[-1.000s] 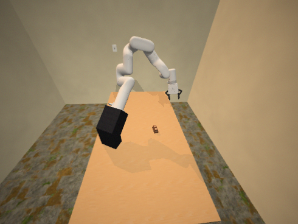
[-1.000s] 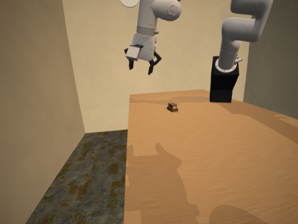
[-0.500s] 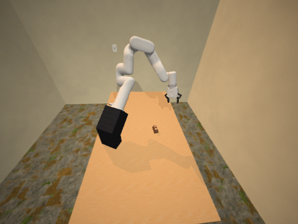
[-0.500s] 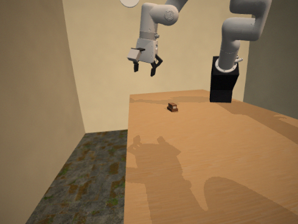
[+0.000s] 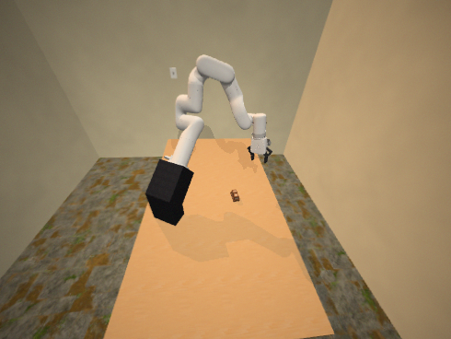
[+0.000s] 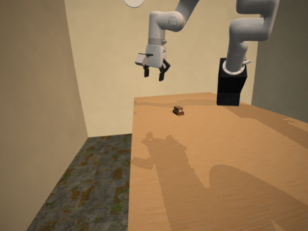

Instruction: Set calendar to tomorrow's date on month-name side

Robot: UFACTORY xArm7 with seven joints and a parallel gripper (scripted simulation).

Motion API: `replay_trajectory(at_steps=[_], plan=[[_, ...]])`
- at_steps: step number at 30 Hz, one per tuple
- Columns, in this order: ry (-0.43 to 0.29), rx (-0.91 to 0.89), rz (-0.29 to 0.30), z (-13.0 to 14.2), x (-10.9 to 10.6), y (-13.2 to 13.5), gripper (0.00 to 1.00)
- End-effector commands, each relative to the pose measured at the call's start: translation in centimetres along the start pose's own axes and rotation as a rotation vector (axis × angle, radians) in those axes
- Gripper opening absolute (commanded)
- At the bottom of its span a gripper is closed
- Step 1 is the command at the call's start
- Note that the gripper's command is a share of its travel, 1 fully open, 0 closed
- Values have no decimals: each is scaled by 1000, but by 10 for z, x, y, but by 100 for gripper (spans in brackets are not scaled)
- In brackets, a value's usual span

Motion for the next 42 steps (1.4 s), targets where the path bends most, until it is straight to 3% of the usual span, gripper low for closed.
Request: replay_trajectory(at_steps=[1, 7, 9, 22, 24, 39, 41, 42], plan=[[15, 4, -7, 0, 0, 4, 100], [15, 4, -7, 0, 0, 4, 100], [25, 164, -72, 42, 23, 12, 100], [25, 167, -73, 43, 23, 12, 100], [24, 315, -129, 83, 45, 13, 100], [24, 315, -129, 83, 45, 13, 100], [15, 440, -173, 117, 63, 8, 100], [15, 440, -173, 117, 63, 8, 100]])
Point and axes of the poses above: the point where the finger pads meet when closed, its own x axis out along the fingers, its own y axis across the jaws, z = x × y, the point moved 9 cm from there along -x, back along the fingers, and after that the axes turned 10 degrees about x, right-handed, at the moved point
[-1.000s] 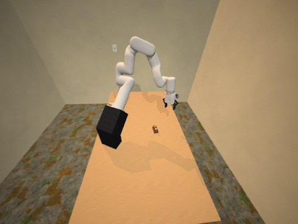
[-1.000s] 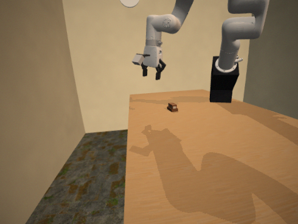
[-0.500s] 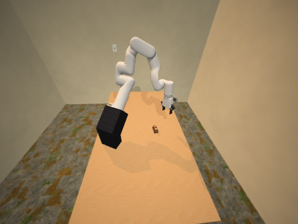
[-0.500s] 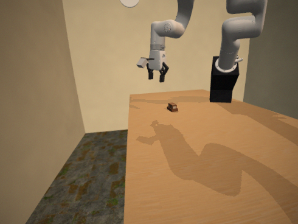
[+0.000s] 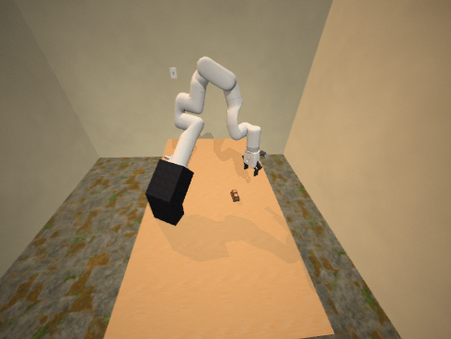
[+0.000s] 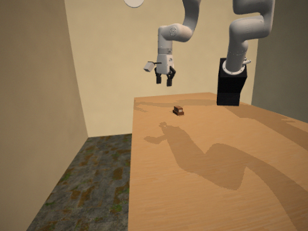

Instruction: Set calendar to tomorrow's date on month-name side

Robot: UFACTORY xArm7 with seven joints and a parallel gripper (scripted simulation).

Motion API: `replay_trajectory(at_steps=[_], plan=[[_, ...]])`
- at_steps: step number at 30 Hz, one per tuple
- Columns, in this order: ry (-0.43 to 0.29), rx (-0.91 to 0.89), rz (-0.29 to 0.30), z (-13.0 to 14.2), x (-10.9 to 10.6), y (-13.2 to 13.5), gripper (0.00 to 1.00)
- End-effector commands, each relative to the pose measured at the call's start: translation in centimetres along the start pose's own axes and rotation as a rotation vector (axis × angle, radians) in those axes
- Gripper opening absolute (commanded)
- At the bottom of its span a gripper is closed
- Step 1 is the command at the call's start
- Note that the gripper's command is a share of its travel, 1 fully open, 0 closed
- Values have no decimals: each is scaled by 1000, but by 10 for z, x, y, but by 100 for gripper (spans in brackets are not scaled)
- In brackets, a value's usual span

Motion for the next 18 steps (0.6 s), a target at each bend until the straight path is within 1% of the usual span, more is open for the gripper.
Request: replay_trajectory(at_steps=[1, 14, 16, 18], plan=[[-6, 108, -34, 29, 14, 9, 100], [-6, 108, -34, 29, 14, 9, 100], [-17, 208, -65, 57, 28, 13, 100], [-17, 208, -65, 57, 28, 13, 100]])
Point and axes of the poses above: the point where the finger pads meet when closed, its own x axis out along the fingers, its own y axis across the jaws, z = x × y, the point moved 9 cm from there along -x, back along the fingers, and after that the axes turned 10 degrees about x, right-handed, at the moved point
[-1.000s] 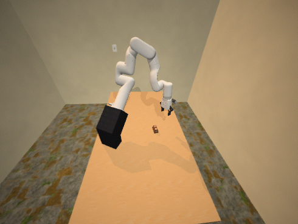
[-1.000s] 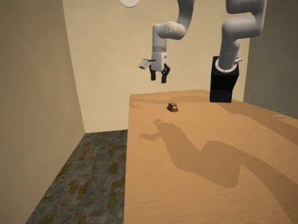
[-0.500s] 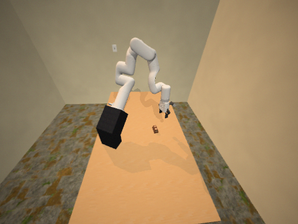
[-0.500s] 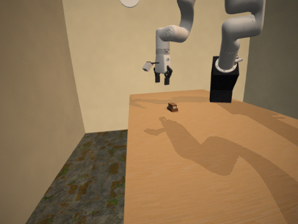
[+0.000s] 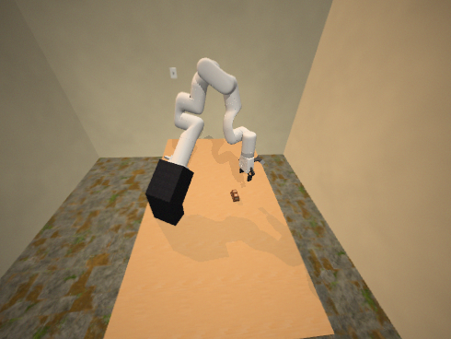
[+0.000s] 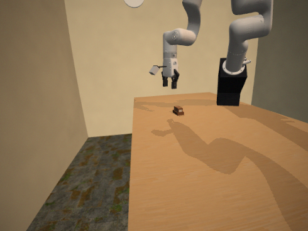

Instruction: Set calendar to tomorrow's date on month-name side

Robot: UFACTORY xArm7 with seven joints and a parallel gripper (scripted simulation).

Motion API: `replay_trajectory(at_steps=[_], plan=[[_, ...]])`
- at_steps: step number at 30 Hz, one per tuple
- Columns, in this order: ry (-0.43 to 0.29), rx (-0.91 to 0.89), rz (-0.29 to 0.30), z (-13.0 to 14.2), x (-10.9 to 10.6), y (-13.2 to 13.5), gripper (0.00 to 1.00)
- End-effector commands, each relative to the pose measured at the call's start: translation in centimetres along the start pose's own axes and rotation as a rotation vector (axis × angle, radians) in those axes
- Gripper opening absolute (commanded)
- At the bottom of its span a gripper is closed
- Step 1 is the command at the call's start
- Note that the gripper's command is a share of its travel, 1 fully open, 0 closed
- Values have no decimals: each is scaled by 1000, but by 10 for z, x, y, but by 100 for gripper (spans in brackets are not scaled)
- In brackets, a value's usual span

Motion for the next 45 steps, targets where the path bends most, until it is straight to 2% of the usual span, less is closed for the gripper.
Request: replay_trajectory(at_steps=[1, 9, 10, 19, 21, 45], plan=[[-5, 59, -17, 16, 8, 6, 100], [-5, 59, -17, 16, 8, 6, 100], [-10, 99, -29, 27, 14, 9, 100], [-10, 99, -29, 27, 14, 9, 100], [-20, 158, -44, 44, 22, 12, 100], [-29, 206, -56, 57, 28, 14, 100]])
Point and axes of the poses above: the point where the finger pads meet when closed, its own x axis out along the fingers, its own y axis across the jaws, z = x × y, the point moved 9 cm from there along -x, back along the fingers, and after that the axes turned 10 degrees about x, right-handed, at the moved point
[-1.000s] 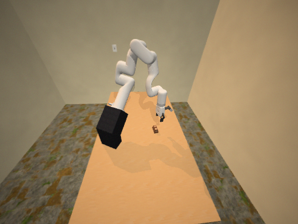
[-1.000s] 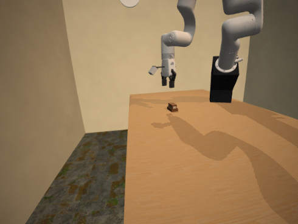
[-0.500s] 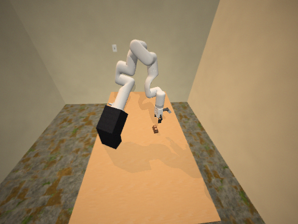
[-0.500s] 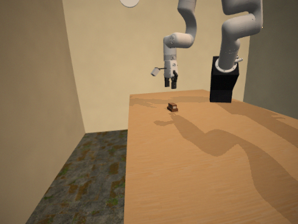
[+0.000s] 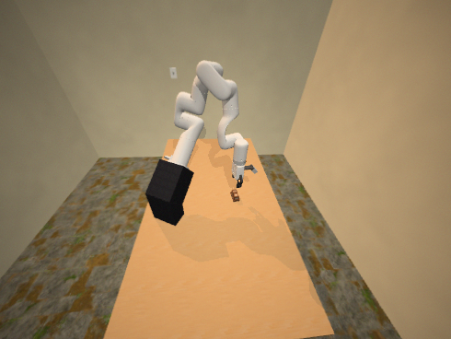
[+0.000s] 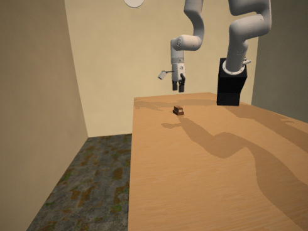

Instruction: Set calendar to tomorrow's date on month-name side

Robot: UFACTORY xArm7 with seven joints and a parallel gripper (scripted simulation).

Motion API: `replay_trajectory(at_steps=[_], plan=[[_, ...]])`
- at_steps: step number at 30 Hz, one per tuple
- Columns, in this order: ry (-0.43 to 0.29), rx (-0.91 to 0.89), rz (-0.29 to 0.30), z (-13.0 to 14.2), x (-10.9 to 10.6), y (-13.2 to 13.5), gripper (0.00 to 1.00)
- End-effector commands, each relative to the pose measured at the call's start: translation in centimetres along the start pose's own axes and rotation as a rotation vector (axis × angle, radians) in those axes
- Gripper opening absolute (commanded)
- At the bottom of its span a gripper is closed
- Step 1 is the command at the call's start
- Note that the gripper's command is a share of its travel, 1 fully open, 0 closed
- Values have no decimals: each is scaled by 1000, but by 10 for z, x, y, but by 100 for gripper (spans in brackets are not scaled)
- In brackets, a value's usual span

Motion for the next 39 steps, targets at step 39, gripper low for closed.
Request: replay_trajectory(at_steps=[39], plan=[[21, 687, -44, 16, 8, -25, 100]])
Point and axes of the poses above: the point where the finger pads meet when closed, its own x axis out along the fingers, its own y axis across the jaws, z = x × y, the point moved 9 cm from there along -x, back along the fingers, and after that the axes turned 10 degrees about x, right-handed, at the moved point
